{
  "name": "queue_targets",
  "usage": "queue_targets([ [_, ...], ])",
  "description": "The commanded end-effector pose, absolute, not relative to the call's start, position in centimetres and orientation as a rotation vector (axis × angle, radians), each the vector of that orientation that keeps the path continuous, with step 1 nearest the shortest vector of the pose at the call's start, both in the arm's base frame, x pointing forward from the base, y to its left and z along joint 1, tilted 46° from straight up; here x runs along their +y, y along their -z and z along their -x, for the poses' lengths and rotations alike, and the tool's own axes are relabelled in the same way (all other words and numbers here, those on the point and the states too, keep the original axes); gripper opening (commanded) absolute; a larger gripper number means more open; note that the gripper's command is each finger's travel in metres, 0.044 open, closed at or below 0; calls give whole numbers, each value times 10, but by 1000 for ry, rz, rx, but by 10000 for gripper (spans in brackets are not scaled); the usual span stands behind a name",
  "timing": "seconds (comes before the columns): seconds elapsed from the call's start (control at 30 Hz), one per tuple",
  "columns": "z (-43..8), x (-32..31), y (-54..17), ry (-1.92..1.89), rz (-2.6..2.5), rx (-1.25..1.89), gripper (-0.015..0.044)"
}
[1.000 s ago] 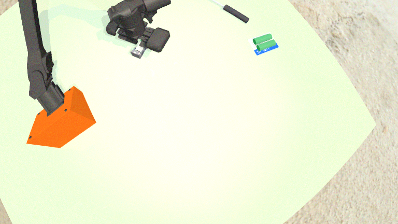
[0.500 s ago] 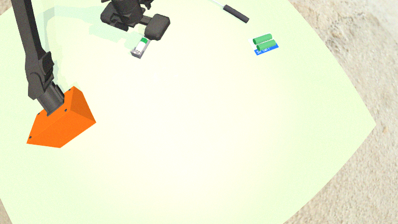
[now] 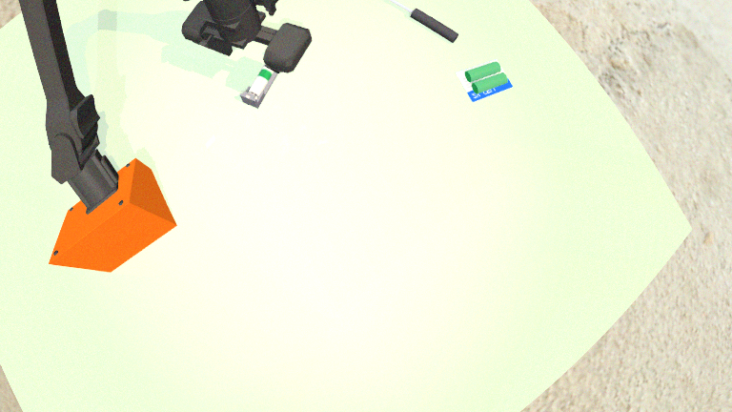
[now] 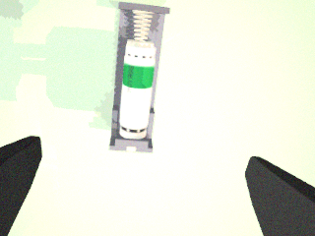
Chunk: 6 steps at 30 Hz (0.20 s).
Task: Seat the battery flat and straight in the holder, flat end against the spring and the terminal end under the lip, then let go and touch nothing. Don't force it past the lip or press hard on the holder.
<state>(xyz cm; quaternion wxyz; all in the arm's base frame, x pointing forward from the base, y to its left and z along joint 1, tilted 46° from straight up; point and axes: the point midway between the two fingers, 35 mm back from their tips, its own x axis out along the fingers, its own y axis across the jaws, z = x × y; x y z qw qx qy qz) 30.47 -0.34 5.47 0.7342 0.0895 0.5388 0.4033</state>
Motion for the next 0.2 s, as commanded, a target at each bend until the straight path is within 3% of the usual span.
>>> queue_targets([
  [0.0,-304,-4,-55,-888,-191,1185,440],
  [0.17,-304,-4,-55,-888,-191,1185,440],
])
